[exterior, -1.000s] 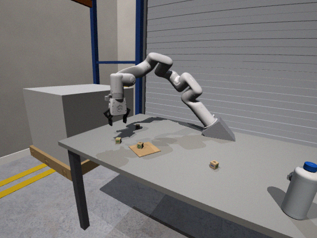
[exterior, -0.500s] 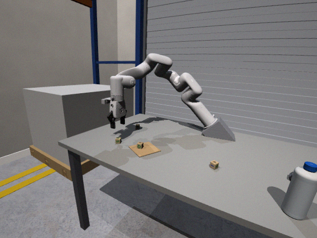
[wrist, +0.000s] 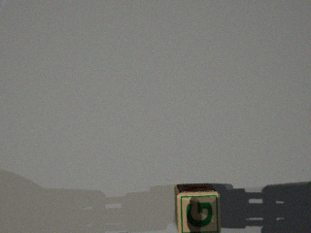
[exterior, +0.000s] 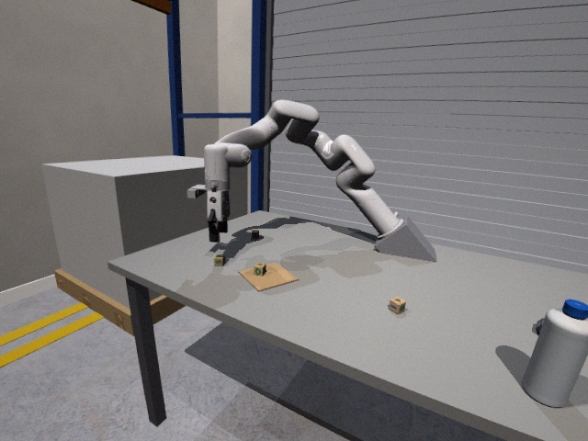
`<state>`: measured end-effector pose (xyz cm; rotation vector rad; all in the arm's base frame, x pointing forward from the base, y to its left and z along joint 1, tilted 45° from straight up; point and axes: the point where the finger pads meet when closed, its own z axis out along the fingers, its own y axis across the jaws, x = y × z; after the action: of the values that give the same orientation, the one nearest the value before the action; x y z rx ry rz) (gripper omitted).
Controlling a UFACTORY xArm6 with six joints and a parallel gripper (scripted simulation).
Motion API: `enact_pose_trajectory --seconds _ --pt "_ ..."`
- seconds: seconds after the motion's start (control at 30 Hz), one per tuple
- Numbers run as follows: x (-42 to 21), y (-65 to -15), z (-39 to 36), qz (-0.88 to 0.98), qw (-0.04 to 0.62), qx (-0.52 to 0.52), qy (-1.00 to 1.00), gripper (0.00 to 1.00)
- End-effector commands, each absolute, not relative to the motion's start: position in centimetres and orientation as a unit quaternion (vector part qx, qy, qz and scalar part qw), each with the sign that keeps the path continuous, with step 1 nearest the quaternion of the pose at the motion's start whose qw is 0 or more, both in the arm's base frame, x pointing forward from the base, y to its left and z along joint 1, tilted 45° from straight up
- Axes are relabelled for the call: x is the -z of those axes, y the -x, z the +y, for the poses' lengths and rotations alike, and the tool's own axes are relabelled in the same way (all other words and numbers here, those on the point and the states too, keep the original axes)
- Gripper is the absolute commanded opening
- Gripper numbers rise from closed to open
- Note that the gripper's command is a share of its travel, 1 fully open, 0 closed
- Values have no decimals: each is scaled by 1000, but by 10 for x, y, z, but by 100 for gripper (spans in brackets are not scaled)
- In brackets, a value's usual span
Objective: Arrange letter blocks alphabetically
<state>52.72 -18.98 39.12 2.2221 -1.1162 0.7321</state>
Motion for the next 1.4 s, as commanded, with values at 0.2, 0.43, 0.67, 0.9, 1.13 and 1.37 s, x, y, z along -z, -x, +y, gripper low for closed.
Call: enact_pose_trajectory --seconds 0.2,0.43,0.67,0.9,1.13,1.37 --pt "-393 -528 -190 -407 272 -271 -829 69" --pt "-393 -528 -190 -407 272 -271 -829 69" --pt "-392 -528 -190 -407 272 -271 -829 69" --pt "-391 -528 -192 -407 272 -271 -829 69" --pt "-386 -530 -196 -407 272 -271 -829 69" --pt "-379 -532 -203 -407 272 -271 -829 69"
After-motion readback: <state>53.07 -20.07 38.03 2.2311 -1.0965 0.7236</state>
